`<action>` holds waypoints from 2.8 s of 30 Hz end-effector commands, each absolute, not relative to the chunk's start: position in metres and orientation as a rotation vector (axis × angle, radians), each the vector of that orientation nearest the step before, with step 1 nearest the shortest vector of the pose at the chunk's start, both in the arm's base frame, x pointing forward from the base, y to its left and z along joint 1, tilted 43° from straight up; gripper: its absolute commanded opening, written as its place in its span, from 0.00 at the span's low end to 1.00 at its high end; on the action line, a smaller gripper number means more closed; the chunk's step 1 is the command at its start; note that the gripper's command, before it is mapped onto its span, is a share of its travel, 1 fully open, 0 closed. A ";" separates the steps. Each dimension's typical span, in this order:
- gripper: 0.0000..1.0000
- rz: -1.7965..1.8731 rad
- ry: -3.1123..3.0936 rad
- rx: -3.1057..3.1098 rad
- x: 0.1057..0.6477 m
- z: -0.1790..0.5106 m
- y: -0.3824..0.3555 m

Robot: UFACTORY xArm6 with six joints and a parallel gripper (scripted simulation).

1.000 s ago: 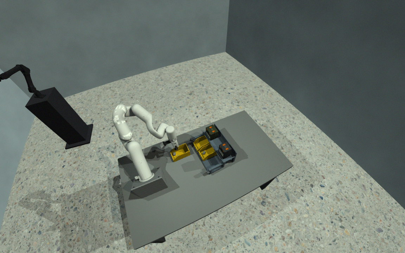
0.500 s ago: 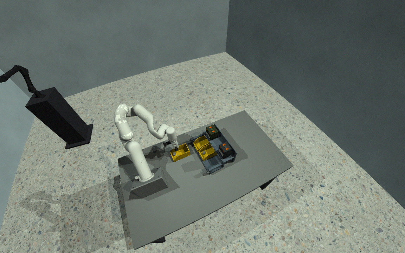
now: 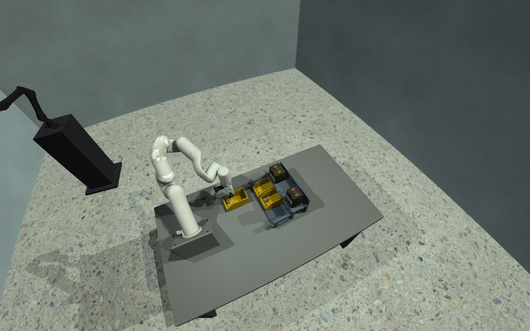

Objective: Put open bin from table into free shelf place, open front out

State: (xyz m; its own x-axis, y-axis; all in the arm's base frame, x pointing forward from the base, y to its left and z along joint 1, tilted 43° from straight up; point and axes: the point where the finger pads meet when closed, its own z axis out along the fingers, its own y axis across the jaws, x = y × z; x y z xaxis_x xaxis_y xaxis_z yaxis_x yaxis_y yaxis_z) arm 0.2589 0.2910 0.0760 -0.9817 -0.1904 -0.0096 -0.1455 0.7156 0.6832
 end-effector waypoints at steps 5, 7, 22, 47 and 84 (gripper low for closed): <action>0.28 -1.129 -2.854 0.279 0.260 0.078 0.290; 0.28 -1.129 -2.854 0.279 0.260 0.079 0.289; 0.28 -1.129 -2.854 0.279 0.260 0.080 0.288; 0.28 -1.129 -2.854 0.279 0.260 0.080 0.288; 0.00 -1.129 -2.854 0.279 0.260 0.080 0.288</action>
